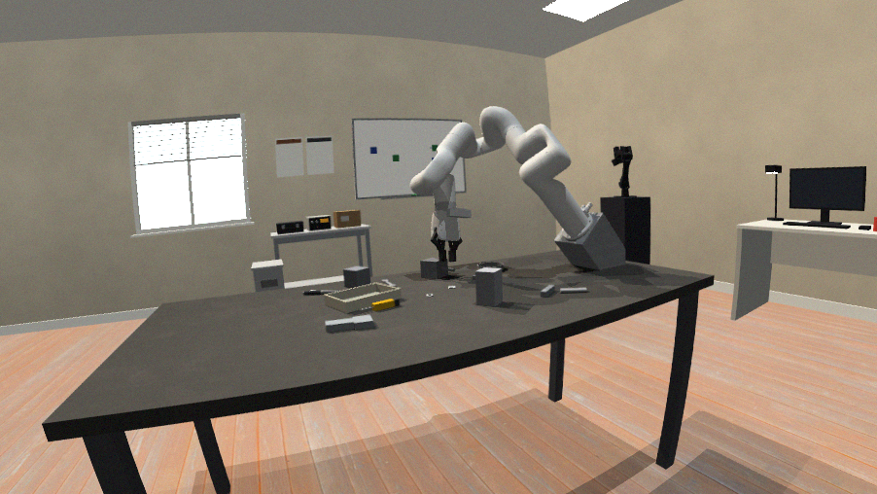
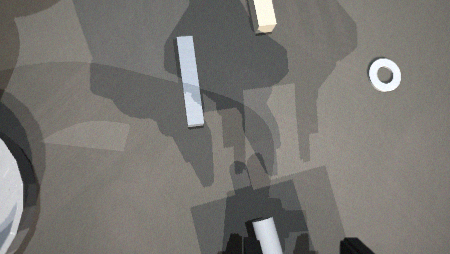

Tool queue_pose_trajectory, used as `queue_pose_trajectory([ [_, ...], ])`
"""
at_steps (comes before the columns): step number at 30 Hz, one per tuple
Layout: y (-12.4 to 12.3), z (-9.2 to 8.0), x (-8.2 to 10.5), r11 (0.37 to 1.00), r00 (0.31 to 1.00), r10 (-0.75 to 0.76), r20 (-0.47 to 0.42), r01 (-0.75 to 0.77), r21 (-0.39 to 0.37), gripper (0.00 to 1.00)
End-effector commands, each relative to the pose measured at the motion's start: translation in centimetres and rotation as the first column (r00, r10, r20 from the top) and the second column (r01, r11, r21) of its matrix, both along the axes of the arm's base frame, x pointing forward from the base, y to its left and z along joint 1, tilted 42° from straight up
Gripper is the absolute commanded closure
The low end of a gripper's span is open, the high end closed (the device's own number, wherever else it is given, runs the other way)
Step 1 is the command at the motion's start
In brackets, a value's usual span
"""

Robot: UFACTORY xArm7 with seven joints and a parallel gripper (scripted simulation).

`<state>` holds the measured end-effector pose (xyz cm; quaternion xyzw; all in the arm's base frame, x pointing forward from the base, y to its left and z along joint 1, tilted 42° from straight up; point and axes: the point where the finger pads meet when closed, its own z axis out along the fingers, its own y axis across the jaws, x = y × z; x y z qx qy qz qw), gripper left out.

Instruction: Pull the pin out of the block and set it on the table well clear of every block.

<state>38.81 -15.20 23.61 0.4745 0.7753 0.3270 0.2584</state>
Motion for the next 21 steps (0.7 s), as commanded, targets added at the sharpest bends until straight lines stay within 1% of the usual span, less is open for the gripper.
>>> queue_pose_trajectory([
  [1, -0.1, 0.1, 0.0, 1.000, 1.000, -0.001, 0.001, 0.001, -0.006, 0.57],
  [10, 0.0, -0.3, 0.4, 1.000, 1.000, 0.003, -0.001, -0.003, -0.028, 0.57],
  [15, 0.1, -0.8, 0.9, 0.998, 1.000, 0.010, -0.004, -0.011, -0.063, 0.57],
  [21, 0.1, -0.9, 1.0, 0.998, 1.000, 0.011, -0.005, -0.012, -0.067, 0.57],
])
